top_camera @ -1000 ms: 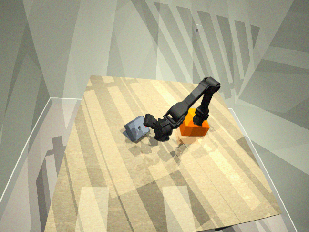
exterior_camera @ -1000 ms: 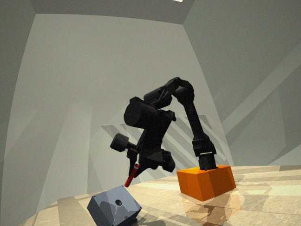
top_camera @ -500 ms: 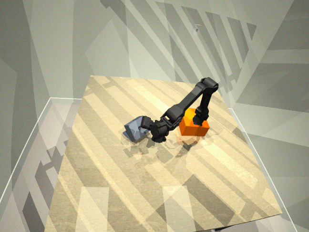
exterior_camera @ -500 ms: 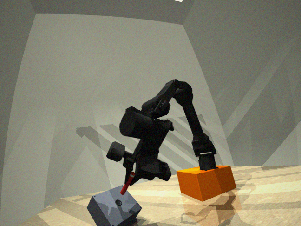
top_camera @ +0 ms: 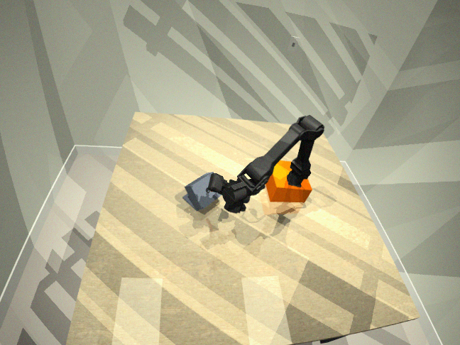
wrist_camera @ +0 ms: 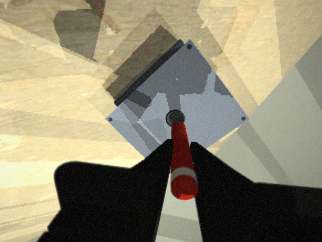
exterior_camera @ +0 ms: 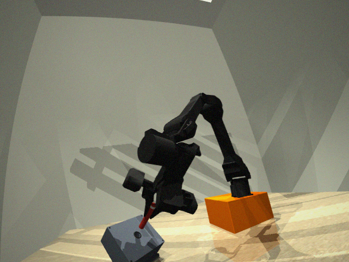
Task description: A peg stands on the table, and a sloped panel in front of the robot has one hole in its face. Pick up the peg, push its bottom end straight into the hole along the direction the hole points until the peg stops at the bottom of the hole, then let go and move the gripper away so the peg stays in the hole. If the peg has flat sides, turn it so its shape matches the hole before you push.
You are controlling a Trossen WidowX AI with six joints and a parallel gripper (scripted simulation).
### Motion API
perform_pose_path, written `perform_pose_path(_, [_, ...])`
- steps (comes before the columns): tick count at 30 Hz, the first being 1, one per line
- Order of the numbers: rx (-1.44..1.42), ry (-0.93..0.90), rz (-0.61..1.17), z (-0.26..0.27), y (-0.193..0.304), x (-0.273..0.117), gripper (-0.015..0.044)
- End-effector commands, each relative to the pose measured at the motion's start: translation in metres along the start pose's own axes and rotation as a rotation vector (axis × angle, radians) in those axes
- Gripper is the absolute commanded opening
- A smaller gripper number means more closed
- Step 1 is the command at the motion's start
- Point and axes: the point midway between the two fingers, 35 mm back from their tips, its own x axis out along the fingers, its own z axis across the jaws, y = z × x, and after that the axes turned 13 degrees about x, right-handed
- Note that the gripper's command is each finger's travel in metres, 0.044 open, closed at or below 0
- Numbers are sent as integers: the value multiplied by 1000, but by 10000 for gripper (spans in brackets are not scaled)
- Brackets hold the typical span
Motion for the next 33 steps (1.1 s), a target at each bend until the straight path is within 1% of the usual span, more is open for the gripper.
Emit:
perform_pose_path(1, [-4, 0, 8, 2, 1, 4, 0])
perform_pose_path(19, [-2, 1, 9, 2, 2, 25, 0])
perform_pose_path(33, [10, 8, 3, -2, 1, 22, 0])
